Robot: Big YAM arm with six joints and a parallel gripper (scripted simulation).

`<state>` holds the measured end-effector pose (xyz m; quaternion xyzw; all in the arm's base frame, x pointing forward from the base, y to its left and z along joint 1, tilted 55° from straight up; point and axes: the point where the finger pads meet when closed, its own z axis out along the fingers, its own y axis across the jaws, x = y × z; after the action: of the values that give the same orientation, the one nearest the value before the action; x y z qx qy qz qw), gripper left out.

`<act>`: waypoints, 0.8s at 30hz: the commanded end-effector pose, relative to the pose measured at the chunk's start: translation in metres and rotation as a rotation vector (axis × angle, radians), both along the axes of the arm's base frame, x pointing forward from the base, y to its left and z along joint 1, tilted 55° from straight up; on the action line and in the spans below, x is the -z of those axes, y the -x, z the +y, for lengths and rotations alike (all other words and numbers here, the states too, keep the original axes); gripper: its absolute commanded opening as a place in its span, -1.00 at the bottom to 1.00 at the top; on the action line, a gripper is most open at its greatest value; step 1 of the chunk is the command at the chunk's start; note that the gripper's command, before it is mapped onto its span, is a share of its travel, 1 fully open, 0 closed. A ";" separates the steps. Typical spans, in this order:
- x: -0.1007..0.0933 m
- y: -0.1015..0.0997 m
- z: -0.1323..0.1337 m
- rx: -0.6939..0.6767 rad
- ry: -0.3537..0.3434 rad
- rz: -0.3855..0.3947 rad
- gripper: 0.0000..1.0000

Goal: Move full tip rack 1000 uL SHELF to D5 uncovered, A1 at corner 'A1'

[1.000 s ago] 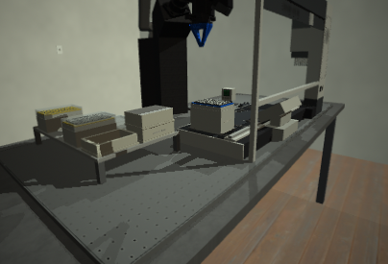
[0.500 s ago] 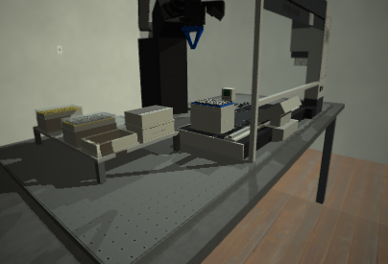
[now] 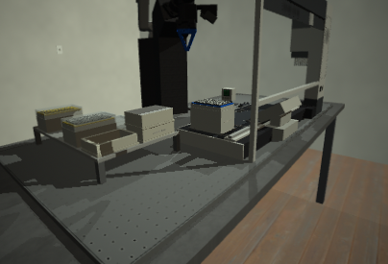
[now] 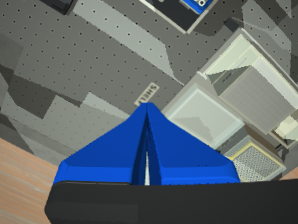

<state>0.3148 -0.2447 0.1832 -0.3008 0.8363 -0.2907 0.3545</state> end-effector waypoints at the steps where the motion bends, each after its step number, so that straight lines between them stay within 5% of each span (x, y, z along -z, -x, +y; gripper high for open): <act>1: 0.011 0.006 -0.008 -0.045 0.075 0.025 -1.00; 10: 0.049 0.026 -0.018 -0.149 0.211 0.076 -1.00; 14: 0.033 0.017 -0.017 -0.211 0.307 0.077 -1.00; 24: 0.037 0.019 -0.014 -0.295 0.407 0.124 -1.00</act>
<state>0.2913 -0.2594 0.1363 -0.4682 0.7564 -0.3578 0.2841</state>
